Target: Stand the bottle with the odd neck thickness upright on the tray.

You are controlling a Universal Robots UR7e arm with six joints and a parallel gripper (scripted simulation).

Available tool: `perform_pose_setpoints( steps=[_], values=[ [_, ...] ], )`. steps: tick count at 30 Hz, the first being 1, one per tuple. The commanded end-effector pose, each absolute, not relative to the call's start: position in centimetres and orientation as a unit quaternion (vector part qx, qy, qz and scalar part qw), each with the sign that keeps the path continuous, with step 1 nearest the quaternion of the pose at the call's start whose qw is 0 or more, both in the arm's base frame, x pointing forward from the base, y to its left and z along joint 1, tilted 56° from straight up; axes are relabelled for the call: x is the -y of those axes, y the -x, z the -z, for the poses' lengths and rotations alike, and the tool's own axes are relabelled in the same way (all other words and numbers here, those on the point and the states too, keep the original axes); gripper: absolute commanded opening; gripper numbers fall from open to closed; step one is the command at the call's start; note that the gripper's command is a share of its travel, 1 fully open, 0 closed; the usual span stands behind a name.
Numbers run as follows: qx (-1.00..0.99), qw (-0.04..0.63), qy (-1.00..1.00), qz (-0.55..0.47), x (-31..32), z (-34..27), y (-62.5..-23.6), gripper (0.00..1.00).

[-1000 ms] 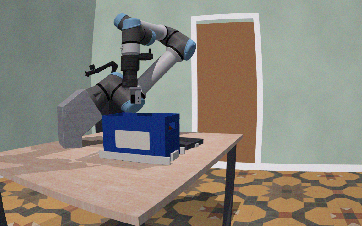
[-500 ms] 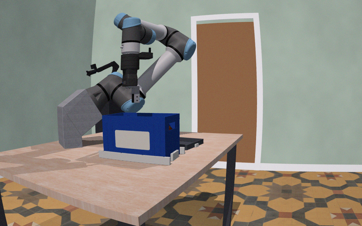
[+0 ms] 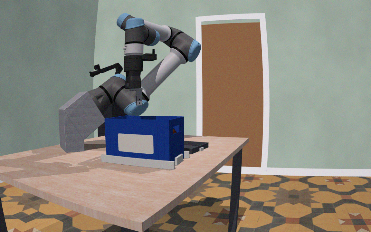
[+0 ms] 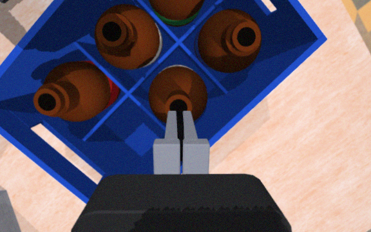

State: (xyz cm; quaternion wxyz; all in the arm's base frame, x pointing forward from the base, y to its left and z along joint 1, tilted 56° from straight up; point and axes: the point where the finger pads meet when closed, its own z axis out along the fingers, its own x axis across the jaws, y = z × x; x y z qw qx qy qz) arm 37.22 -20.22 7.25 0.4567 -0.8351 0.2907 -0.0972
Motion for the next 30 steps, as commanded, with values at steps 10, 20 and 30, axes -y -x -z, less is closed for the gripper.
perform_pose_setpoints(
  steps=[10, 20, 30],
  values=[
    [-0.291, 0.456, 0.835, 0.098, 20.2, -7.4, -37.2, 0.00],
    [-0.291, 0.456, 0.835, 0.098, 16.2, -11.6, -35.8, 0.00],
    [-0.291, 0.456, 0.835, 0.098, 13.9, -13.4, -35.1, 0.00]
  ],
)
